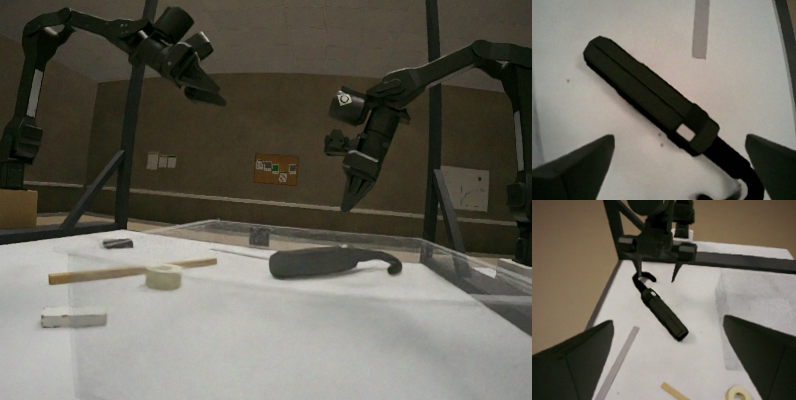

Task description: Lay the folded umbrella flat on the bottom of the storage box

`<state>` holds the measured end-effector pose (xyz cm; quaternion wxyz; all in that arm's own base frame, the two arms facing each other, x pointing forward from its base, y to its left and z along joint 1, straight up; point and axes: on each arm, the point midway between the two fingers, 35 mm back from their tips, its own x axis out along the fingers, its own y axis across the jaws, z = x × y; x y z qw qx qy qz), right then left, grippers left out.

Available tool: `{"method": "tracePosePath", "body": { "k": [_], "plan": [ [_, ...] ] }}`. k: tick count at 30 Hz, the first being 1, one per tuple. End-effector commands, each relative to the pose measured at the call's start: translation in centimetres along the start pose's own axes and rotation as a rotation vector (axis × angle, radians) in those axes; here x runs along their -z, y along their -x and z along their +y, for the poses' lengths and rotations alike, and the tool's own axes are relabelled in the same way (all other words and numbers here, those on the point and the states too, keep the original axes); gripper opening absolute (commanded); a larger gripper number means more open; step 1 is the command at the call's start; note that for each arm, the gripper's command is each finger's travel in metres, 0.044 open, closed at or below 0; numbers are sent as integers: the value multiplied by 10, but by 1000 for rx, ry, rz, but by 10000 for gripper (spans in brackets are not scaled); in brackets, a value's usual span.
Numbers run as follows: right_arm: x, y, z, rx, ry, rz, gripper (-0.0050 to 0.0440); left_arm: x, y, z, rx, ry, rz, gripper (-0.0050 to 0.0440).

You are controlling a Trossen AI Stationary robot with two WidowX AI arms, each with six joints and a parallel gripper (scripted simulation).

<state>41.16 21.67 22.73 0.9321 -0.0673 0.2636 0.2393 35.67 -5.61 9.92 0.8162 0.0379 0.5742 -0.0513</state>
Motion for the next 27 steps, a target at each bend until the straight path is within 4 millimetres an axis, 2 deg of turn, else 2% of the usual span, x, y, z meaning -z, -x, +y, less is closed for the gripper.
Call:
{"method": "tracePosePath", "body": {
  "k": [1,8,11,12,23,25,27],
  "plan": [
    [-13,-1,3,-7,7,-15,400,-11,6,-4,12,-15,-32,440],
    [-13,-1,2,-5,6,-15,400,-7,7,-2,6,-7,-31,440],
    [-13,-1,2,-5,6,-16,400,-2,-2,-3,0,4,-8,376],
    [-13,-1,2,-5,6,-16,400,-1,-3,-3,-5,16,-8,376],
    [-11,2,1,-3,3,-17,400,-6,-22,-11,-152,426,-22,376],
    [-11,2,1,-3,3,-17,400,-6,-22,-11,-152,426,-22,376],
    [-11,2,1,-3,3,-17,400,-6,-26,-12,-177,514,-23,376]
  ]
}}
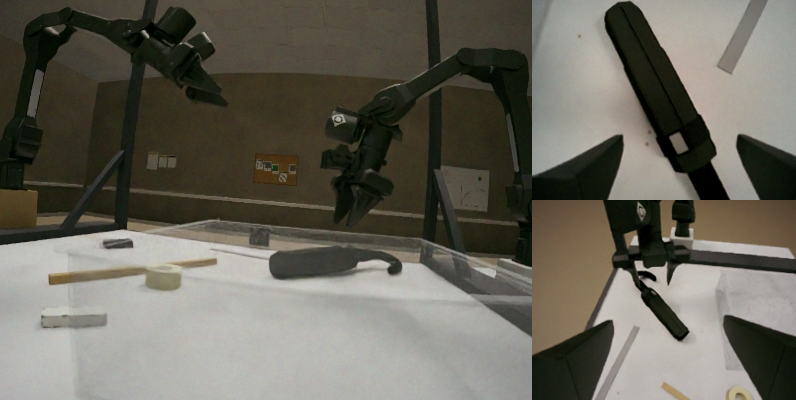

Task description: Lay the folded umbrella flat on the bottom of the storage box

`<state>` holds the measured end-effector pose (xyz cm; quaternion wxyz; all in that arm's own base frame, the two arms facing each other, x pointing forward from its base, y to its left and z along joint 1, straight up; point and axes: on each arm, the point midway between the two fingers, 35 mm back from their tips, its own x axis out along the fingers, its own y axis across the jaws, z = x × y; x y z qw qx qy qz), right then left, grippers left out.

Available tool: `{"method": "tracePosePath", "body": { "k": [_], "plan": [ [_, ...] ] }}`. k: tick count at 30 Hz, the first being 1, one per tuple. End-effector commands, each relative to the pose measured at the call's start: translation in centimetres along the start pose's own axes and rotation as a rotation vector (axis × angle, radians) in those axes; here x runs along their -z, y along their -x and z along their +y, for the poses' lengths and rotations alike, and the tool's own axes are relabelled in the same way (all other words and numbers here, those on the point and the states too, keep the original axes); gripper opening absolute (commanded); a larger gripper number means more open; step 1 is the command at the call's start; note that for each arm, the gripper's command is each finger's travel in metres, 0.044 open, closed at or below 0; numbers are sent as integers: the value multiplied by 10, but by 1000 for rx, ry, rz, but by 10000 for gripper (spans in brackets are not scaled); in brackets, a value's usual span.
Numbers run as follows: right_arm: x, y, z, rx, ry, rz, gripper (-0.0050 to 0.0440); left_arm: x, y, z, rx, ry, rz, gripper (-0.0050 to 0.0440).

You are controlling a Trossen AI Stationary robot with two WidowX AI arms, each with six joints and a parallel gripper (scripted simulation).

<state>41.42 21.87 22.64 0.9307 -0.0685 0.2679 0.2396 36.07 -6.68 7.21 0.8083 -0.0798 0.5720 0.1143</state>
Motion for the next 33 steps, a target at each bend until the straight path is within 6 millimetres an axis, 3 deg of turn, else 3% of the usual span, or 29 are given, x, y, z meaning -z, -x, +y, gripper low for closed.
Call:
{"method": "tracePosePath", "body": {
  "k": [1,8,12,18,21,33],
  "plan": [
    [-10,6,1,-2,3,-26,400,-8,-1,-7,-48,173,-27,376],
    [-10,6,1,-2,3,-26,400,-6,-13,-11,-124,406,-28,376],
    [-10,6,1,-2,3,-26,400,-6,-15,-12,-141,456,-28,376],
    [-10,6,1,-2,3,-26,400,-6,-15,-12,-142,459,-28,376],
    [-10,6,1,-2,3,-26,400,1,-24,-5,-159,454,-12,376],
    [-10,6,1,-2,3,-26,400,0,-38,-4,-153,451,-13,376]
  ]
}}
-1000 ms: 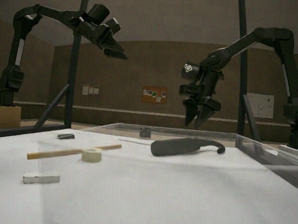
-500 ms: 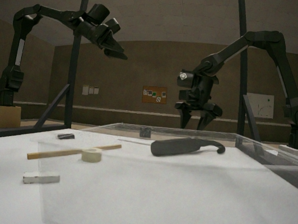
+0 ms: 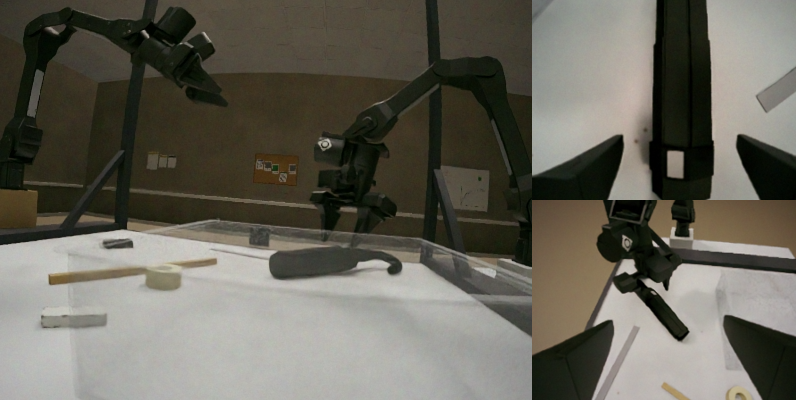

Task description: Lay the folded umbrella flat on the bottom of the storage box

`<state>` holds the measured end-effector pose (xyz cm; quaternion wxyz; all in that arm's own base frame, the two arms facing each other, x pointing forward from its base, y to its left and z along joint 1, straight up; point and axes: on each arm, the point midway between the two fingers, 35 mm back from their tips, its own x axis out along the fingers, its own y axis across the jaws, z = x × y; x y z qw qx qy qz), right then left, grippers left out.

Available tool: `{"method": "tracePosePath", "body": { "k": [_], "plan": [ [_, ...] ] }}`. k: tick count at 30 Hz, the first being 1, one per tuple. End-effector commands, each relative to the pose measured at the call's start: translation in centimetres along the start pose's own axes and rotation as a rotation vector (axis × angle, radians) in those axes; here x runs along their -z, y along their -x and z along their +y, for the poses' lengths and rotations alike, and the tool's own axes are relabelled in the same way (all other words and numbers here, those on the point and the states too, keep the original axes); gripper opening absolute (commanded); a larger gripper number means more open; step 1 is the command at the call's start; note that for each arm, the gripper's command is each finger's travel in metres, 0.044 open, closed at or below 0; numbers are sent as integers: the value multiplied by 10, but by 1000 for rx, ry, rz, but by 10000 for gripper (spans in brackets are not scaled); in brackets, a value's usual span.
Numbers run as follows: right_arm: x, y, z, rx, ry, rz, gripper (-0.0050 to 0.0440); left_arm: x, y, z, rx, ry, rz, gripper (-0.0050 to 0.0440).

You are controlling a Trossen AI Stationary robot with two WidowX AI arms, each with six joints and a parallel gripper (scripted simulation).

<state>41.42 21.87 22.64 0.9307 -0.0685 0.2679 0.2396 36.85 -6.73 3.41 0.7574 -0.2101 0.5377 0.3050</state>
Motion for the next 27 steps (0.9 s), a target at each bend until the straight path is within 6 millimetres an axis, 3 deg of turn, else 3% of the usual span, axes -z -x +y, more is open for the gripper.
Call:
{"method": "tracePosePath", "body": {
  "k": [1,27],
  "plan": [
    [-10,6,1,-2,3,-26,400,-4,-2,-2,15,2,-9,376],
    [-10,6,1,-2,3,-26,400,-4,-38,-3,17,2,-8,376]
  ]
}}
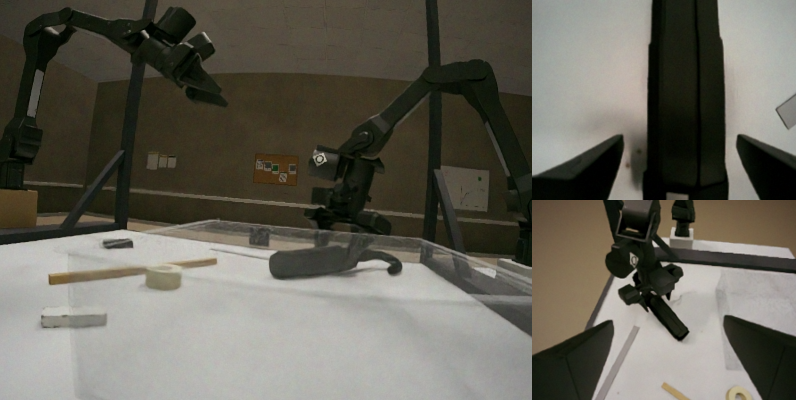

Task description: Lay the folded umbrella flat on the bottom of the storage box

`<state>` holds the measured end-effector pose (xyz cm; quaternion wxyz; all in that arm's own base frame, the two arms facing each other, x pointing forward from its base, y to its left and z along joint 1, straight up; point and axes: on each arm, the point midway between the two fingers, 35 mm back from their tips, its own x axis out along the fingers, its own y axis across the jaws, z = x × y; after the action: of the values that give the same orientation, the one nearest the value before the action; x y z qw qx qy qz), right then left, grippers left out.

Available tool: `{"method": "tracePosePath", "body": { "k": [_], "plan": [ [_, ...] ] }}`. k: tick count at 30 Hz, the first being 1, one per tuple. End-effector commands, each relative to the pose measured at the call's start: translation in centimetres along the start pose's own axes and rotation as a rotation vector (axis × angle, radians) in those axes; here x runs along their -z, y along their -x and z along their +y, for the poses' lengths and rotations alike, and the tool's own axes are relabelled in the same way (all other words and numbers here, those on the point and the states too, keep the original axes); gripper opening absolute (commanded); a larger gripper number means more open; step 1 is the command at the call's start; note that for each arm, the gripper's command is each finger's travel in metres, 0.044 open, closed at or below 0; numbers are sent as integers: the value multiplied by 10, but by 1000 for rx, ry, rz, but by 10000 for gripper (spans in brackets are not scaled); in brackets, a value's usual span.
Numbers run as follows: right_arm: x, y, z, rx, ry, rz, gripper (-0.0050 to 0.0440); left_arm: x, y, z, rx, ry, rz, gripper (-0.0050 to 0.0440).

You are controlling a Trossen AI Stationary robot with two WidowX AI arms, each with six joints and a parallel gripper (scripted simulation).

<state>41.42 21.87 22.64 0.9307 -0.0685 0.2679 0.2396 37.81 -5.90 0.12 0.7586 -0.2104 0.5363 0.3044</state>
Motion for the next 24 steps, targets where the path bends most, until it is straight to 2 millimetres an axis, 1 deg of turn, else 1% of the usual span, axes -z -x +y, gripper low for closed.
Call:
{"method": "tracePosePath", "body": {
  "k": [1,4,7,12,16,17,19,20,24],
  "plan": [
    [-10,6,1,-2,3,-26,400,-3,-4,-2,14,2,-5,376],
    [-10,6,1,-2,3,-26,400,-3,-9,-2,14,2,-4,376],
    [-10,6,1,-2,3,-26,400,-5,-9,-4,19,4,-9,376],
    [-10,6,1,-2,3,-26,400,-3,-18,-2,12,1,-4,376],
    [-10,6,1,-2,3,-26,400,-4,-16,-5,21,3,-10,376],
    [-10,6,1,-2,3,-26,400,-6,-12,-6,29,6,-15,356],
    [-10,6,1,-2,3,-26,400,-7,-12,-6,31,7,-16,356],
    [-10,6,1,-2,3,-26,400,-7,-12,-6,31,7,-16,336],
    [-10,6,1,-2,3,-26,400,-7,-11,-6,29,9,-18,336]
  ]
}}
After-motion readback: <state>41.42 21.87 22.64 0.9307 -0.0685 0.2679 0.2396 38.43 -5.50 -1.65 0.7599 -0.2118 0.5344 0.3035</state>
